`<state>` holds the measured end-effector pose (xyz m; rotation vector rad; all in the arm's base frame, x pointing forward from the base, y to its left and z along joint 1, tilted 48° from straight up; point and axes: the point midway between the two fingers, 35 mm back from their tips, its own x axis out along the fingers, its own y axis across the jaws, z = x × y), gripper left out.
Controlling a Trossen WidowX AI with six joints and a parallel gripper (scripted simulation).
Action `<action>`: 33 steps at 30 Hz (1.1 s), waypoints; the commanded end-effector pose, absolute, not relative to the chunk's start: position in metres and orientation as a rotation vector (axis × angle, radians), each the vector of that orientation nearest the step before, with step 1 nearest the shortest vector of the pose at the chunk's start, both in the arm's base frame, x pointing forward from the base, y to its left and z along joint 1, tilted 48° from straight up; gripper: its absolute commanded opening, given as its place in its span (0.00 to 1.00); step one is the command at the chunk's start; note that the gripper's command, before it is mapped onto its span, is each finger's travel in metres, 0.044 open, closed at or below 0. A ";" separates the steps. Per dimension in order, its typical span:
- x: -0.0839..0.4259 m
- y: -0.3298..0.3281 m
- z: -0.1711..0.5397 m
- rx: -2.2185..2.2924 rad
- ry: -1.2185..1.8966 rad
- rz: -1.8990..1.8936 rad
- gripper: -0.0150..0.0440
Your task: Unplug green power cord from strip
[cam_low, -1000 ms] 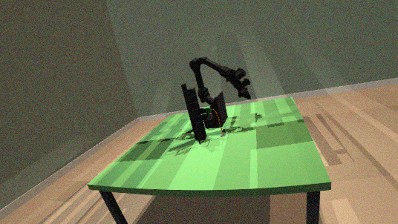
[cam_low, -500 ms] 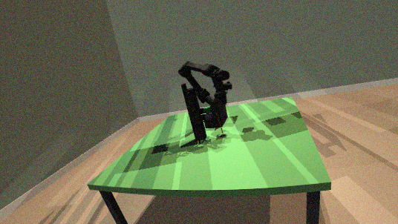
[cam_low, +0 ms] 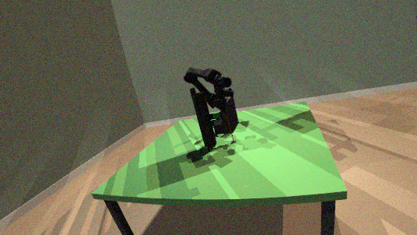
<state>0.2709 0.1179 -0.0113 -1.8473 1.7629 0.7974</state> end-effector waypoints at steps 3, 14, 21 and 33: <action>0.273 0.112 -0.005 -1.852 1.767 0.797 0.53; 0.275 0.100 0.008 -1.852 1.767 0.796 0.53; 0.276 0.092 0.016 -1.853 1.768 0.796 0.53; 0.276 0.085 0.016 -1.853 1.769 0.795 0.53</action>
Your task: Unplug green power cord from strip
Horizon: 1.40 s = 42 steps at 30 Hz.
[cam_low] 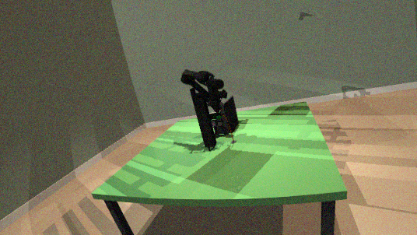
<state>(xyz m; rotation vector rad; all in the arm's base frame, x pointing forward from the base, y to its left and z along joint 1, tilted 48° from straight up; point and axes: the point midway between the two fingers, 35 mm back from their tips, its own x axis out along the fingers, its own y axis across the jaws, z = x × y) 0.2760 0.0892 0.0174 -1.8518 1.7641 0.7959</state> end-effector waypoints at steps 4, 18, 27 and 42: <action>0.276 0.081 0.012 -1.853 1.769 0.795 0.53; 0.276 0.082 0.012 -1.851 1.766 0.796 0.29; 0.276 0.086 0.008 -1.851 1.766 0.796 0.25; 0.275 0.104 -0.009 -1.850 1.764 0.798 0.25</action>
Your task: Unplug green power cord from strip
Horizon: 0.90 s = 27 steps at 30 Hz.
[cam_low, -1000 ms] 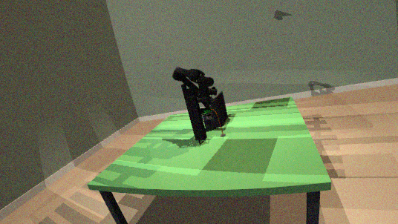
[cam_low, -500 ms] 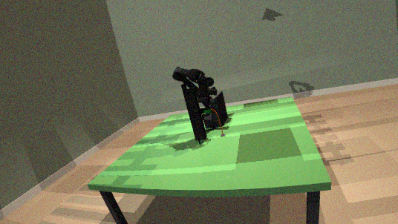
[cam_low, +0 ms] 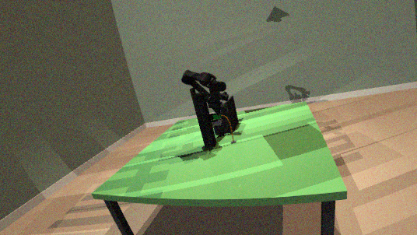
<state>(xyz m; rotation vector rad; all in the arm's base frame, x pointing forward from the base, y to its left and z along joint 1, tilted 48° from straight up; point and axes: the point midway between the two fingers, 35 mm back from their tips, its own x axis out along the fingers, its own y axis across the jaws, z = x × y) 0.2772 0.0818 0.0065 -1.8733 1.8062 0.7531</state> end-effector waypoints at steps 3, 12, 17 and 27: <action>0.274 0.108 -0.012 -1.850 1.763 0.799 0.25; 0.272 0.119 -0.021 -1.850 1.763 0.799 0.25; 0.271 0.122 -0.024 -1.850 1.764 0.799 0.30; 0.273 0.115 -0.020 -1.851 1.766 0.796 0.74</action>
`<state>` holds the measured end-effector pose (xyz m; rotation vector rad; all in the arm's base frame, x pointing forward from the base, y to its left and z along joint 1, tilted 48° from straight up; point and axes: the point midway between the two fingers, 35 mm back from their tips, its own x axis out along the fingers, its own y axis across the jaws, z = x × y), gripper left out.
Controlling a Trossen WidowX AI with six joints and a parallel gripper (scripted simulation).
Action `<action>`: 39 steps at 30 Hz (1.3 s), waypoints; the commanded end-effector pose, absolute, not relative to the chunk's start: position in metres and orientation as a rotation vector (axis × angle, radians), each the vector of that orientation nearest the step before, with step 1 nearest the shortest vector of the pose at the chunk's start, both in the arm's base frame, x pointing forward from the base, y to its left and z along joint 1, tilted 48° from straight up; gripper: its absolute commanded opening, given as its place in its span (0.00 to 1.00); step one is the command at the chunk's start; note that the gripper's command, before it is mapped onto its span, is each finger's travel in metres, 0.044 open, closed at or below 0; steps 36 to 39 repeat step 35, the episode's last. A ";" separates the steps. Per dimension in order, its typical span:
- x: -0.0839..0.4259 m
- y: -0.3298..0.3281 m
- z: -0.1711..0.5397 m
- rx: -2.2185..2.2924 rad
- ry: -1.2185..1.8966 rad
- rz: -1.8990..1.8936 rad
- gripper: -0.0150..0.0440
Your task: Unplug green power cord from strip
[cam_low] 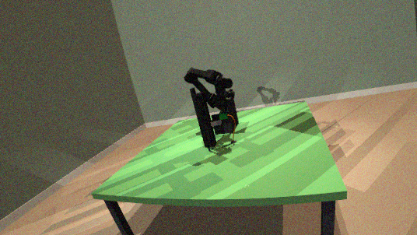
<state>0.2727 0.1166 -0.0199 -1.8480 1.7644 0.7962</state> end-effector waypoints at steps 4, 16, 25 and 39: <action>0.273 0.121 -0.023 -1.851 1.765 0.797 0.92; 0.267 0.165 -0.055 -1.849 1.763 0.799 1.00; 0.267 0.165 -0.055 -1.849 1.763 0.799 1.00; 0.267 0.165 -0.055 -1.849 1.763 0.799 1.00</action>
